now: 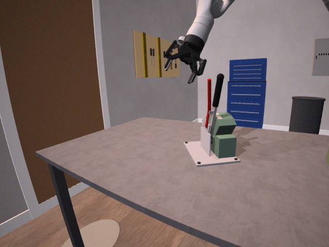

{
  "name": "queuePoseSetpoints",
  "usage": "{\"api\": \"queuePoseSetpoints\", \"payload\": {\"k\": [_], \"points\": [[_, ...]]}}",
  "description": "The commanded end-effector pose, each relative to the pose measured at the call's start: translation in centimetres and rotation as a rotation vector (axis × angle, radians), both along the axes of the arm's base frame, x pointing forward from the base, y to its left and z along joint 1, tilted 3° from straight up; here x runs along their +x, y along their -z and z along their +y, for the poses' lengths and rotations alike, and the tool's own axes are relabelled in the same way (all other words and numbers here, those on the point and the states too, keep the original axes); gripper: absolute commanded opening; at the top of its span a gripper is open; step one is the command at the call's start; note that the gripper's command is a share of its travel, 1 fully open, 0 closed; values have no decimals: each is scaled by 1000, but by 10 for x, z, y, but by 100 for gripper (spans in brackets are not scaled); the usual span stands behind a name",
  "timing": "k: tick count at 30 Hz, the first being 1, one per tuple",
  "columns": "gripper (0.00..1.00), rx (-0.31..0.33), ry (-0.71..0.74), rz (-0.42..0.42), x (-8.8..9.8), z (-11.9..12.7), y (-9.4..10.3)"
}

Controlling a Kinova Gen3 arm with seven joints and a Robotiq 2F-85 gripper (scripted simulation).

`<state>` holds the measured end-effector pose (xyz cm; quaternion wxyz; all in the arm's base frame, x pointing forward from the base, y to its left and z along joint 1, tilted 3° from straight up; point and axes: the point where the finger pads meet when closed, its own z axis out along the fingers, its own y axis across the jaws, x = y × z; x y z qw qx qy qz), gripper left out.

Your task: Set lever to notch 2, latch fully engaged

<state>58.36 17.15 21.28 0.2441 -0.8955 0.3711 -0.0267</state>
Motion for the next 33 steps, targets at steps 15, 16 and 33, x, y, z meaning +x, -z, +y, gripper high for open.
{"api": "queuePoseSetpoints", "payload": {"k": [15, 16, 33], "points": [[100, -35, -11, 40, -15, 3, -8], [100, -35, -11, 40, -15, 3, -8], [100, -75, -15, 81, -30, 3, -12]]}}
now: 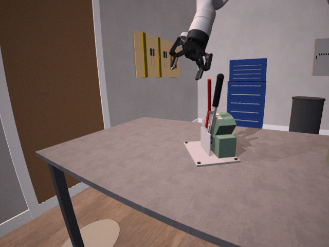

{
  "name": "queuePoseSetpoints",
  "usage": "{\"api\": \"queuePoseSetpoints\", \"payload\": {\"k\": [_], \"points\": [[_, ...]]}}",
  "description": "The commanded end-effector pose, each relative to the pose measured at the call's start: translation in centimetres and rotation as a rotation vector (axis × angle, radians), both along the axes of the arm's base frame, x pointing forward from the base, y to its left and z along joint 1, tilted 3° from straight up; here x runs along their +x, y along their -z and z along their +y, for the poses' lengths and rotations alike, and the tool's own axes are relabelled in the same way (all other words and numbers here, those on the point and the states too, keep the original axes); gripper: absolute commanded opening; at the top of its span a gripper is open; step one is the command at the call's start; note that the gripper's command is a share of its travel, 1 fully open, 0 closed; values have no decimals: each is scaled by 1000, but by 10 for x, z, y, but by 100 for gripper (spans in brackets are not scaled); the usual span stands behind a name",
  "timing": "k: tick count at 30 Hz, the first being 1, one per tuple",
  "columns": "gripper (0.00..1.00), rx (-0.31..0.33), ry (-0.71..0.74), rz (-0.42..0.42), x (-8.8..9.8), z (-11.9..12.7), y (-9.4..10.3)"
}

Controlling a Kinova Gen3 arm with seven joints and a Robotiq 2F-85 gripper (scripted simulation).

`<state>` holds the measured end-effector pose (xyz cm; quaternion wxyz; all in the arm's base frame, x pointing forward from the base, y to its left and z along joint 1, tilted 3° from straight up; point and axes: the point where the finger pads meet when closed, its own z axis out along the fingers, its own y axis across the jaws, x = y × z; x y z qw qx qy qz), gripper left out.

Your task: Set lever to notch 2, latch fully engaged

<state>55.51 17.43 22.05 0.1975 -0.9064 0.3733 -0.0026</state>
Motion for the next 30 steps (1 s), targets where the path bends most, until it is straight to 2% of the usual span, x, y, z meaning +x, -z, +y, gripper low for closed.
{"api": "queuePoseSetpoints", "payload": {"k": [1, 8, 9, 17, 18, 30], "points": [[100, -25, -5, 16, -7, 0, -7], [100, -25, -2, 20, -8, -1, -6], [100, -46, -4, 34, -13, -1, -10], [100, -45, -2, 38, -15, -2, -8], [100, -67, -2, 51, -20, -2, -12], [100, -88, 3, 70, -27, -5, -13]]}}
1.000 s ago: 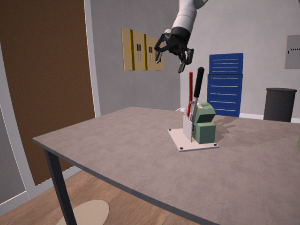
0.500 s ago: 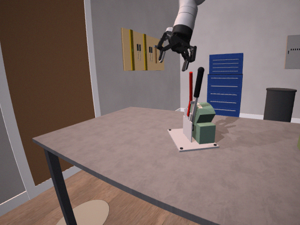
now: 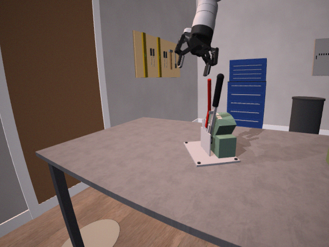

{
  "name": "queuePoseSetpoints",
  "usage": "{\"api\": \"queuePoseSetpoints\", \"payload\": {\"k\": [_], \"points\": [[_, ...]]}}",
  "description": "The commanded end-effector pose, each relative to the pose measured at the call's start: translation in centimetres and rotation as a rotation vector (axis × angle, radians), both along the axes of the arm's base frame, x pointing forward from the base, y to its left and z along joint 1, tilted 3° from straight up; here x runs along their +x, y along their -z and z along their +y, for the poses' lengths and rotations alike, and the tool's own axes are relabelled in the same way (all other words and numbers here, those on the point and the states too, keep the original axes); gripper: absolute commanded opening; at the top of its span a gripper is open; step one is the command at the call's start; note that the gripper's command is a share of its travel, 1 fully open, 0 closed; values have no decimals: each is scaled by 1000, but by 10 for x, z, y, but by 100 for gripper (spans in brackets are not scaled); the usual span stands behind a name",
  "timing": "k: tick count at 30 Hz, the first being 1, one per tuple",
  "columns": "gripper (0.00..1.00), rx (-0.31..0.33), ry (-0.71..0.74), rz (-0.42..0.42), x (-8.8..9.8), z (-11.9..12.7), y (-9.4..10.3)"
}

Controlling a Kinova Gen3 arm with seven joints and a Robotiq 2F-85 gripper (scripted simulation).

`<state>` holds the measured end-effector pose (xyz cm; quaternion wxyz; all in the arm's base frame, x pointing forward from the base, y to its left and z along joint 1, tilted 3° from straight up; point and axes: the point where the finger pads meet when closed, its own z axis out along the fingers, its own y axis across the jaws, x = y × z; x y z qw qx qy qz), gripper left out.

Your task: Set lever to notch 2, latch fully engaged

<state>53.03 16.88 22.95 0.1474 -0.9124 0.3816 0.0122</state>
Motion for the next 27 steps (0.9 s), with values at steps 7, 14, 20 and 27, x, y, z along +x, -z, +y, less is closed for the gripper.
{"api": "queuePoseSetpoints", "payload": {"k": [7, 14, 20, 27], "points": [[100, -27, 0, 15, -7, -1, -7], [100, -47, 3, 27, -12, -2, -10], [100, -47, 5, 31, -13, -3, -9], [100, -68, 9, 43, -19, -5, -12]]}}
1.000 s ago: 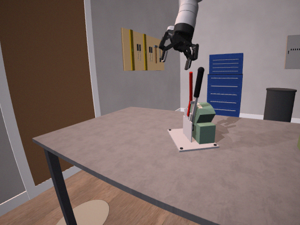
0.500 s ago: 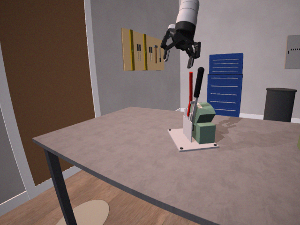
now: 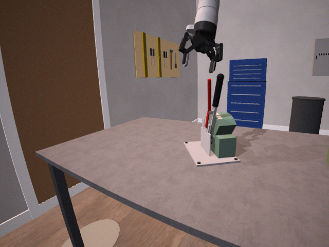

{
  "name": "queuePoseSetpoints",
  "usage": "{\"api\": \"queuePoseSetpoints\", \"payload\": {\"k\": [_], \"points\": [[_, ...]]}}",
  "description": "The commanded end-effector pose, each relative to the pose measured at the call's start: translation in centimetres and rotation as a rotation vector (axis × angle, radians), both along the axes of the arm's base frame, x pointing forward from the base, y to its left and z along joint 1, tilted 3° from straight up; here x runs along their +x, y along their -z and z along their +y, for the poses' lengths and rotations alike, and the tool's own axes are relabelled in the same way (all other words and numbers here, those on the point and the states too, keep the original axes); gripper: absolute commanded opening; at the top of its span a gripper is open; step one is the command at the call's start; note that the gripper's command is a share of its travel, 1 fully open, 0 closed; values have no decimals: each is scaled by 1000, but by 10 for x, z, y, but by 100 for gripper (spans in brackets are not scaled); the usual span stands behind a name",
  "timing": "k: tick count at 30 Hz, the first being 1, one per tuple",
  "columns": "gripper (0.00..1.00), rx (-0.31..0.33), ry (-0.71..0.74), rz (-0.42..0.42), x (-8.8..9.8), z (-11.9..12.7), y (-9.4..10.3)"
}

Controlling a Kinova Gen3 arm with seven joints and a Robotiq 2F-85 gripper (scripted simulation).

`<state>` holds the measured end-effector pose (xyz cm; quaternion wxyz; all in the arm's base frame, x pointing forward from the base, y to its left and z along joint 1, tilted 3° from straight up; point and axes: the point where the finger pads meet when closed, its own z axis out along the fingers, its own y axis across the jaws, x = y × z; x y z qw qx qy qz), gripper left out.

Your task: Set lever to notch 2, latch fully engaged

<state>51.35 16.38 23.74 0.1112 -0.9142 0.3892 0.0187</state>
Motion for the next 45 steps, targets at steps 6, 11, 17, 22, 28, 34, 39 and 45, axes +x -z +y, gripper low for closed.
{"api": "queuePoseSetpoints", "payload": {"k": [6, 11, 17, 22, 28, 34, 39, 45], "points": [[100, -26, 4, 13, -7, -2, -7], [100, -26, 4, 13, -7, -2, -7], [100, -45, 9, 23, -11, -4, -9], [100, -65, 15, 32, -15, -7, -12], [100, -65, 15, 33, -15, -7, -12], [100, -83, 21, 41, -19, -9, -15], [100, -101, 26, 49, -23, -11, -17], [100, -101, 27, 49, -23, -12, -17]]}}
